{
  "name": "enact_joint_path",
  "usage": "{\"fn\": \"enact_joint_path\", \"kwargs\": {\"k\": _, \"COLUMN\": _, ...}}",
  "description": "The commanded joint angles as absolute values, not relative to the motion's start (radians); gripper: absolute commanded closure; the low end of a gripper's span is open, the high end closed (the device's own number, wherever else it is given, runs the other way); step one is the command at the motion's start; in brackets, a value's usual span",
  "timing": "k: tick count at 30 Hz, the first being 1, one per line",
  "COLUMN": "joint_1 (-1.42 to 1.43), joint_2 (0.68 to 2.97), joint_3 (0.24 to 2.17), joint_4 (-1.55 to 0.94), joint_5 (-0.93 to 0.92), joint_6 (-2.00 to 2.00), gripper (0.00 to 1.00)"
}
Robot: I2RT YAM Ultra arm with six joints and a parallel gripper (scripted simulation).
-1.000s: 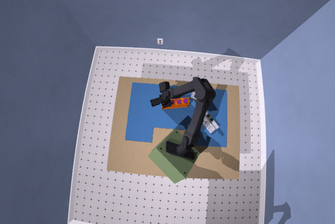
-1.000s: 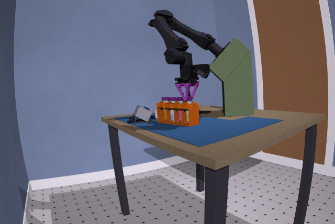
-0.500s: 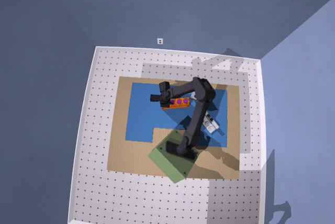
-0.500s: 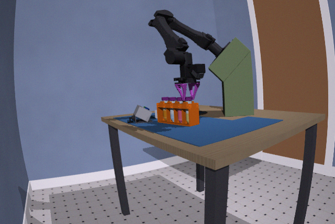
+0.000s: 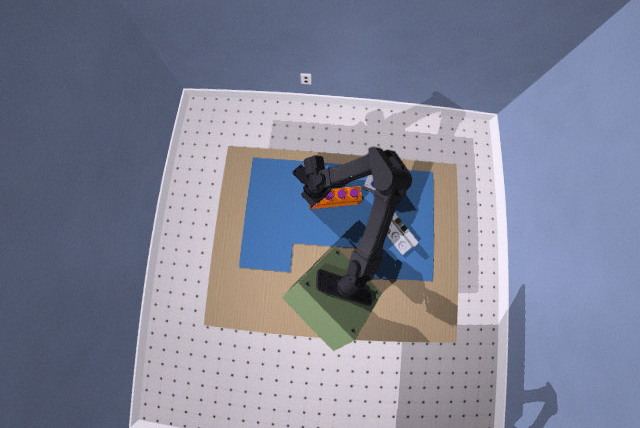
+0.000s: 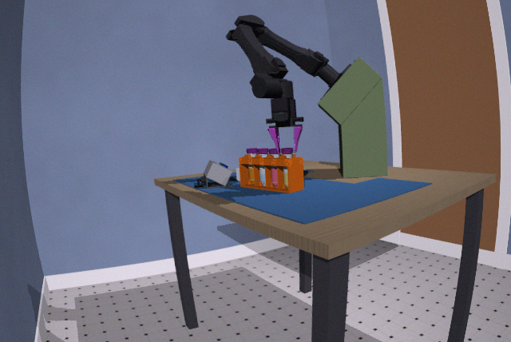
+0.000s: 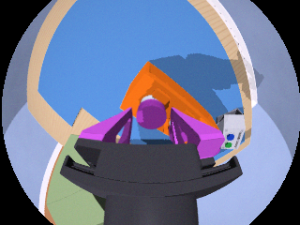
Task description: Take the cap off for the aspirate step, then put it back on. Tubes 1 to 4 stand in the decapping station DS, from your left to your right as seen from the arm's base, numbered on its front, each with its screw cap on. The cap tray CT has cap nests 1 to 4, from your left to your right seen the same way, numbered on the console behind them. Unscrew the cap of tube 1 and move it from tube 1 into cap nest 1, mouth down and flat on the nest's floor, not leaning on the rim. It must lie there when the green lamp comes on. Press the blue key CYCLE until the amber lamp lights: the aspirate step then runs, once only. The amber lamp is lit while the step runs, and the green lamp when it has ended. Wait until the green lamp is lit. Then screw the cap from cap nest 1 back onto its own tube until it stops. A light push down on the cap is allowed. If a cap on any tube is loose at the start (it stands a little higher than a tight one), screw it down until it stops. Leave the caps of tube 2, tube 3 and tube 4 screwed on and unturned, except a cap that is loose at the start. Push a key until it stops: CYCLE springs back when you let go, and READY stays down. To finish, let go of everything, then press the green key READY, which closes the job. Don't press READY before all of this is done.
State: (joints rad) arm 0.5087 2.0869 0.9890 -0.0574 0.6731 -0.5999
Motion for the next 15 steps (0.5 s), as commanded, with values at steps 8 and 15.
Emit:
{"fn": "enact_joint_path", "kwargs": {"k": 8, "joint_1": 0.513, "joint_2": 2.081, "joint_3": 0.991, "joint_4": -0.056, "joint_5": 0.672, "joint_6": 0.002, "gripper": 0.51}}
{"fn": "enact_joint_path", "kwargs": {"k": 15, "joint_1": 0.513, "joint_2": 2.081, "joint_3": 0.991, "joint_4": -0.056, "joint_5": 0.673, "joint_6": 0.349, "gripper": 0.51}}
